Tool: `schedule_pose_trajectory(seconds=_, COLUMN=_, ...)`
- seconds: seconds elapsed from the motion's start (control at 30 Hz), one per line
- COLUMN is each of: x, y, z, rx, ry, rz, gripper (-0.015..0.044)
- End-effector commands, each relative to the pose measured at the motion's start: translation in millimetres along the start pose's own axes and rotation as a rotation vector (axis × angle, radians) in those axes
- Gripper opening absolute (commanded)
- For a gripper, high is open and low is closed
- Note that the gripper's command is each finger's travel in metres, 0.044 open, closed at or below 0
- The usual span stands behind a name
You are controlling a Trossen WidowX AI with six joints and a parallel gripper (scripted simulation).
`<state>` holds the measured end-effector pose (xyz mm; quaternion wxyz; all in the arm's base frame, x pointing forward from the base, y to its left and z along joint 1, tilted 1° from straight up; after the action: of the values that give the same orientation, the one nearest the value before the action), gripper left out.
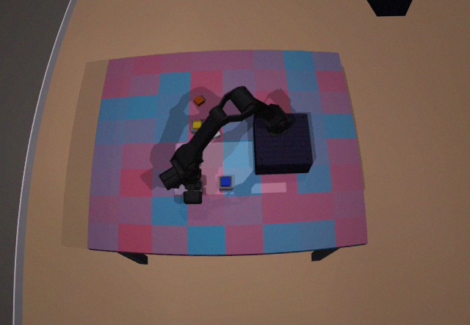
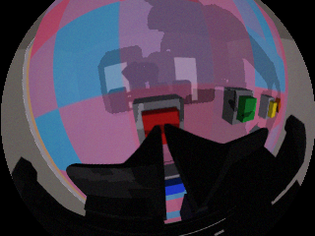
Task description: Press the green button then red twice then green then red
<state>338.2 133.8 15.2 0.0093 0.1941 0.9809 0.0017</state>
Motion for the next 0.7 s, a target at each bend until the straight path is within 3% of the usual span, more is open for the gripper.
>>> schedule_pose_trajectory(seconds=0.0, x=1.0, y=-0.8, z=7.0, rx=0.000, ry=0.001, rz=0.005, gripper=0.0020)
schedule_pose_trajectory(seconds=0.67, x=0.5, y=-0.4, z=3.8, rx=0.000, ry=0.000, rz=0.000, gripper=0.0020)
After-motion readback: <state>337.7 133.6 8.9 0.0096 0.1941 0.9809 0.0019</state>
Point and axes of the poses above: the point midway between the two fingers, 35 mm back from their tips, its own z axis out along the fingers, its own y axis across the jaws, x = y × z, the point moved 4 cm from there along -z, back along the fingers, and after that the axes turned 12 degrees about z, right-handed, at the moved point
